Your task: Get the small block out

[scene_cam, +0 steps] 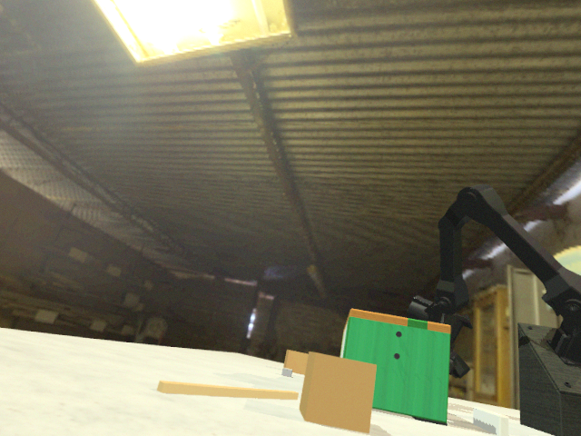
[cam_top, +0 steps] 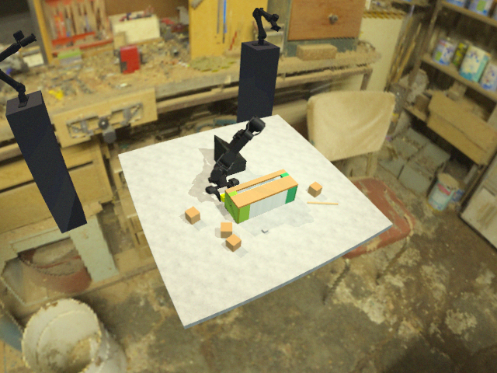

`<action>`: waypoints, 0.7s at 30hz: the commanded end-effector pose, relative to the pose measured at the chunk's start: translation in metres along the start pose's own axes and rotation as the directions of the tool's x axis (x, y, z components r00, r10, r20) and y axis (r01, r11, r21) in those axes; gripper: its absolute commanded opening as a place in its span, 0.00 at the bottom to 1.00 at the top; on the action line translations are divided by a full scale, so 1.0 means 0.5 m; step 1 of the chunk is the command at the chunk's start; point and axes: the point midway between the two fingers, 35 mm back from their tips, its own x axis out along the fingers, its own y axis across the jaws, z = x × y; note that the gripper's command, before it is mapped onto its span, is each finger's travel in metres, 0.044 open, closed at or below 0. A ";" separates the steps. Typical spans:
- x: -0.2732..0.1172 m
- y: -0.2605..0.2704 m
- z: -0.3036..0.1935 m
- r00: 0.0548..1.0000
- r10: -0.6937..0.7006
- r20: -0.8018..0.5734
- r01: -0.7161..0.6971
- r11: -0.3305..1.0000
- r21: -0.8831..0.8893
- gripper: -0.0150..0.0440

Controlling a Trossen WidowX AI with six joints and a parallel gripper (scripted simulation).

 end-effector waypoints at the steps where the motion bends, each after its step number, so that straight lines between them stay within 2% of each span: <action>1: 0.008 -0.005 0.011 1.000 -0.009 0.006 0.008 1.000 0.012 0.69; 7: 0.008 -0.005 0.011 1.000 -0.009 0.006 0.008 1.000 0.012 0.43; 10: 0.008 -0.005 0.011 1.000 -0.009 0.006 0.008 1.000 0.012 0.39; 13: -0.003 -0.006 0.001 1.000 -0.006 -0.004 0.006 1.000 -0.016 0.26; 21: -0.064 0.001 -0.029 1.000 -0.001 -0.001 0.001 1.000 -0.010 0.25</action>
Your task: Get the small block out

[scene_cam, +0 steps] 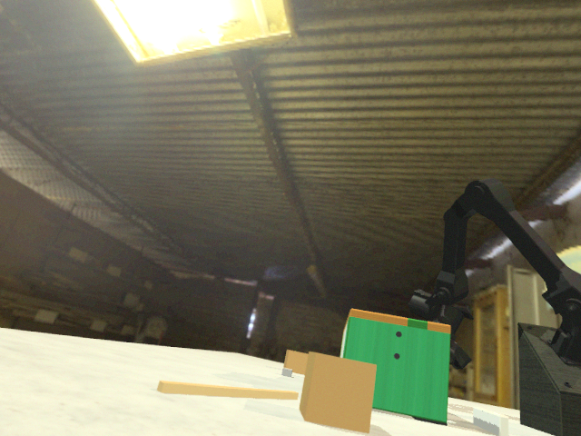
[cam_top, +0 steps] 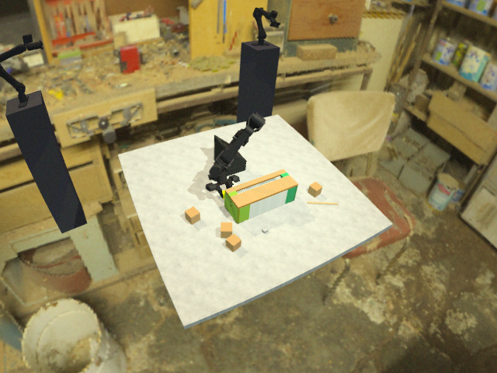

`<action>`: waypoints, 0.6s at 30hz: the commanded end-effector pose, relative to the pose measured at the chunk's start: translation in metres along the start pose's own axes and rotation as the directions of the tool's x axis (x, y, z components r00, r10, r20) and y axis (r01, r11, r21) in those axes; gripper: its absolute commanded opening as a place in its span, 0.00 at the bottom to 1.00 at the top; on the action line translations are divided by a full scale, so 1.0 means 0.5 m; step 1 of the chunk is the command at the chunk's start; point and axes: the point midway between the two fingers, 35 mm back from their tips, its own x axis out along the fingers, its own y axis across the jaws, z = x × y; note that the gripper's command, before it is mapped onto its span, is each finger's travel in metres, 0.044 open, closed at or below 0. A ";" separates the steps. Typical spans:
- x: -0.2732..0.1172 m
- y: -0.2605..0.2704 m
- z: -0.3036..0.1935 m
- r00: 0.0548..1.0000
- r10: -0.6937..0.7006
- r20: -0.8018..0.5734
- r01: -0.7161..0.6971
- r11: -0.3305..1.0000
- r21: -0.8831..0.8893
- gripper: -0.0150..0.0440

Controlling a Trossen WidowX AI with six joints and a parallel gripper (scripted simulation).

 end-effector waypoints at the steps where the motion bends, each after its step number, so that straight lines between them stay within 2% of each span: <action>1: -0.035 0.006 -0.019 1.000 0.009 -0.002 -0.009 1.000 -0.004 0.25; 9: -0.074 0.004 -0.033 1.000 0.014 0.002 -0.014 1.000 0.017 0.25; 18: -0.135 -0.011 -0.056 0.996 0.089 0.002 -0.088 0.982 0.165 0.25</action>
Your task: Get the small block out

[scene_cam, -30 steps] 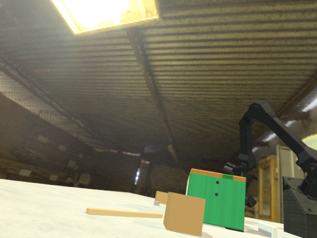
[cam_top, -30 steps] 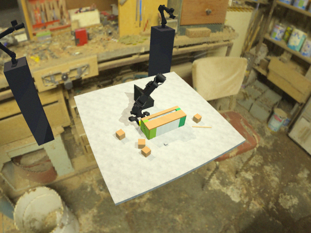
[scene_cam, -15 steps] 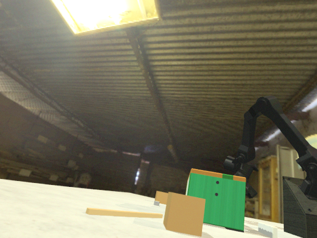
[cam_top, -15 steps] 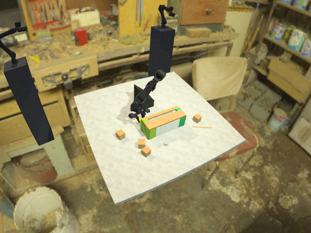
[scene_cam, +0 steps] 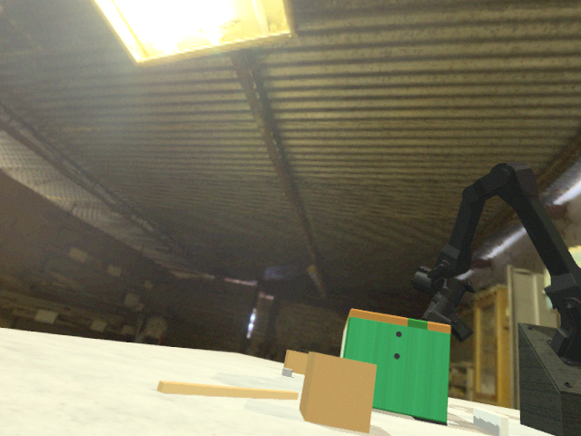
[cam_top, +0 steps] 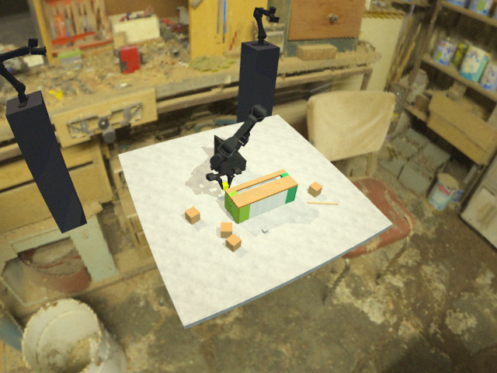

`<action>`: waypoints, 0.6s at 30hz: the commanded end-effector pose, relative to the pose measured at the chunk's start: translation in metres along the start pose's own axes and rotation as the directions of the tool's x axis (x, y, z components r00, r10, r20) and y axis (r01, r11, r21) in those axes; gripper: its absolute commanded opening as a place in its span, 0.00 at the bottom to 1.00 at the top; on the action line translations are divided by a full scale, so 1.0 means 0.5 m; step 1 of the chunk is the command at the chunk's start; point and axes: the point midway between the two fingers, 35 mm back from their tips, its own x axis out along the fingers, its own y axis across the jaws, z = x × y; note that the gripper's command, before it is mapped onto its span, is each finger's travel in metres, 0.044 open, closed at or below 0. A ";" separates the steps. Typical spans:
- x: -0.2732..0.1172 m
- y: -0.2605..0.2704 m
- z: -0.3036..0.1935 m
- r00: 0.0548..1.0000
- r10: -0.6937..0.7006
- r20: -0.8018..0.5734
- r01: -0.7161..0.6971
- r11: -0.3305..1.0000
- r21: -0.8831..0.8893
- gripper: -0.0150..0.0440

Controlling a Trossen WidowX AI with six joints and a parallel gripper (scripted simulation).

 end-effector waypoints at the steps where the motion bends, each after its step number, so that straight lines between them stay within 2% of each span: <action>1: -0.027 -0.010 -0.002 0.999 0.032 0.002 -0.032 0.997 0.073 0.25; 18: -0.140 -0.044 -0.016 0.984 0.180 -0.018 -0.160 0.916 0.368 0.25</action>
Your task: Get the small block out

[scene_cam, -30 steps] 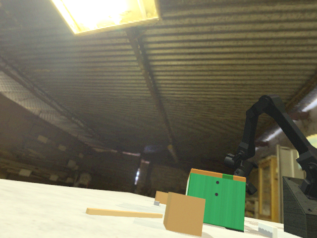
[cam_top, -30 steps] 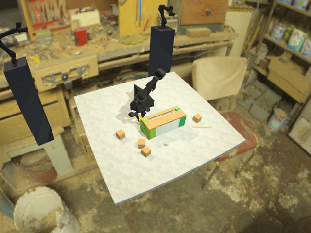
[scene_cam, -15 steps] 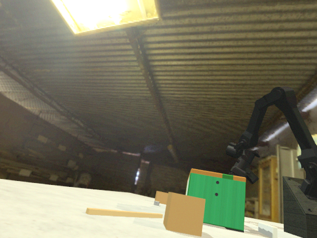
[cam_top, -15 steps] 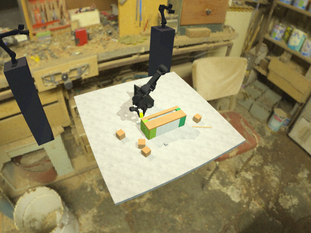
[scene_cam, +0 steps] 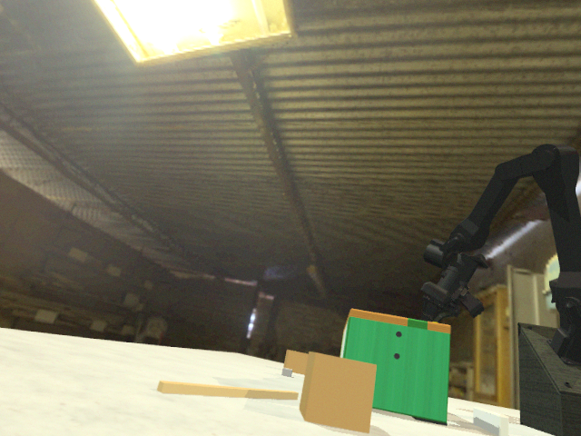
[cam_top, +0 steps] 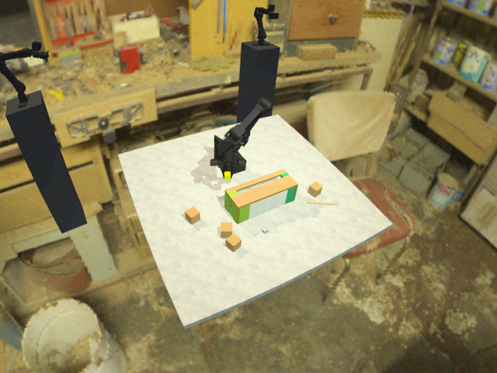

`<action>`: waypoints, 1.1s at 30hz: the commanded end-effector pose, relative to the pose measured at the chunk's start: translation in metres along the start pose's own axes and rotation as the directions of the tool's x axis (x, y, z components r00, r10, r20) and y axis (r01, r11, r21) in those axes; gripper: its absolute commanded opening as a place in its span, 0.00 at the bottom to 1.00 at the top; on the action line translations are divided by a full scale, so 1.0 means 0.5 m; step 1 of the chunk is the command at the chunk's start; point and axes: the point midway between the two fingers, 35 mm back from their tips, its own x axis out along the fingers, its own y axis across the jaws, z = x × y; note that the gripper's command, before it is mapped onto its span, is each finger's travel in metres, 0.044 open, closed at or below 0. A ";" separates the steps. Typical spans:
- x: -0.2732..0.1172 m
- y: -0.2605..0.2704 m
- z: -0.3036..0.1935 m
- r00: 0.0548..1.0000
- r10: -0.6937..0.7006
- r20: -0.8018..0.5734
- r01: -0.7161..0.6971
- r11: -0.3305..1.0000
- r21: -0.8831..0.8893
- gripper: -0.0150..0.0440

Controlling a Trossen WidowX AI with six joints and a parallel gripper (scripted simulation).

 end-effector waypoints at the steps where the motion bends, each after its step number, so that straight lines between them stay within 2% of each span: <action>1: -0.028 -0.004 0.006 0.999 0.034 -0.013 -0.033 0.996 0.088 0.25; 33: -0.038 -0.006 0.007 0.999 0.047 -0.020 -0.044 0.992 0.117 0.25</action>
